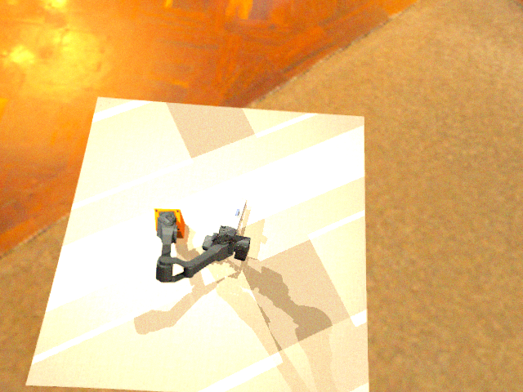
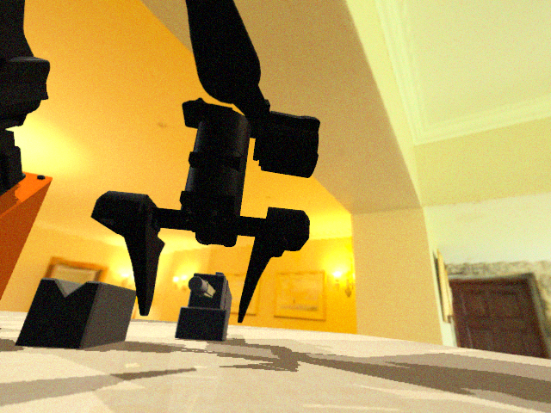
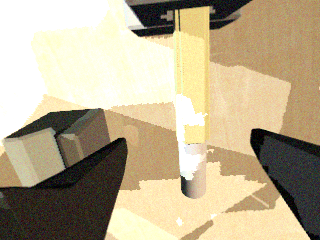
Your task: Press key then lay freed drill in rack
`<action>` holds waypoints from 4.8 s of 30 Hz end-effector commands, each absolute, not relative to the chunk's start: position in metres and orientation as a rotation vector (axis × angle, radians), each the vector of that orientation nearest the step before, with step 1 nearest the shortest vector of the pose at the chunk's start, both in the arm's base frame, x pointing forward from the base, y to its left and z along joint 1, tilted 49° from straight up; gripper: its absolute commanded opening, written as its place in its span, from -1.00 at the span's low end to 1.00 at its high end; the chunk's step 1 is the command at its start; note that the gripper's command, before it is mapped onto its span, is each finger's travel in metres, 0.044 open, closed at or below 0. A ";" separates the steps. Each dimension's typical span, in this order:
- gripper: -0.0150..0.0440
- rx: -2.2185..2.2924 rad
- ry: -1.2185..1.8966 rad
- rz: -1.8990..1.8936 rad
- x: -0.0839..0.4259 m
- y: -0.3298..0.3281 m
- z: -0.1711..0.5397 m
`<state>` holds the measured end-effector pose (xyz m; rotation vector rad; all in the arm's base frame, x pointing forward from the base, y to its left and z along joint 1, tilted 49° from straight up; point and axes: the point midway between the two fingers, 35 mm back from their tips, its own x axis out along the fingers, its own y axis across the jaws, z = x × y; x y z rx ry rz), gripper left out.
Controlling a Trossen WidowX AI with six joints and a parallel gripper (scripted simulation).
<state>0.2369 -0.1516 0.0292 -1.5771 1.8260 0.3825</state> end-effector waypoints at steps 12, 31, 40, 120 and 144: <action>1.00 -1.576 1.825 0.381 0.239 -0.150 0.021; 0.38 -1.577 1.825 0.385 0.240 -0.149 0.018; -0.42 -1.577 1.825 0.385 0.240 -0.149 0.018; -0.49 -1.578 1.827 0.378 0.217 -0.182 0.075; -0.49 -1.577 1.827 0.379 0.214 -0.173 0.080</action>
